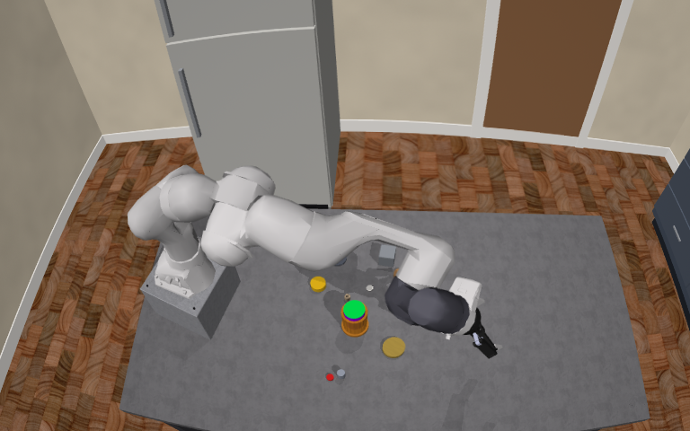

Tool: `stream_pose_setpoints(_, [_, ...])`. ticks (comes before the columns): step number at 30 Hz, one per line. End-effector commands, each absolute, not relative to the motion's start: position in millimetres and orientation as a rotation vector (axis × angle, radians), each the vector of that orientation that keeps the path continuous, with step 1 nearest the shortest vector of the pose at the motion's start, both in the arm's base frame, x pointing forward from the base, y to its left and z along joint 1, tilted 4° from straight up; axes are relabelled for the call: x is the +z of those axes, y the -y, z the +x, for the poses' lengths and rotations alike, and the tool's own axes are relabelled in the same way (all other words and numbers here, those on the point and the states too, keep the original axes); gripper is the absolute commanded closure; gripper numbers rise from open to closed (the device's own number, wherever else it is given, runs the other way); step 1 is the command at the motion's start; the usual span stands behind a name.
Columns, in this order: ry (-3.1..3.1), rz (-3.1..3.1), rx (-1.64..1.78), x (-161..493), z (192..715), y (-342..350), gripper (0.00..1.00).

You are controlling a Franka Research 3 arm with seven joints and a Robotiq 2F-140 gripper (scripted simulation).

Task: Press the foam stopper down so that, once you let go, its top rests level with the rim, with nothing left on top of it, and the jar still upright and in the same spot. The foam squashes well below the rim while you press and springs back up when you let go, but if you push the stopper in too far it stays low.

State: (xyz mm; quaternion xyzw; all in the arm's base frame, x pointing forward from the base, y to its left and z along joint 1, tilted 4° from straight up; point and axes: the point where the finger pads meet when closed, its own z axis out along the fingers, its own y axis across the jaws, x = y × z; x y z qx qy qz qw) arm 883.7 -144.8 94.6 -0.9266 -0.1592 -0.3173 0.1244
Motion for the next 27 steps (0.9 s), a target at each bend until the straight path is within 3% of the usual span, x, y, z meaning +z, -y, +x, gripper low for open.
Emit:
stream_pose_setpoints(1, [0.464, -2.701, -0.925, 95, 884, 145, 0.00])
stream_pose_setpoints(17, [0.464, -2.701, -0.925, 95, 884, 145, 0.00])
stream_pose_setpoints(18, [0.464, -2.701, -0.925, 95, 884, 145, 1.00])
stream_pose_setpoints(27, [0.276, -2.754, -0.745, 74, 856, 105, 1.00])
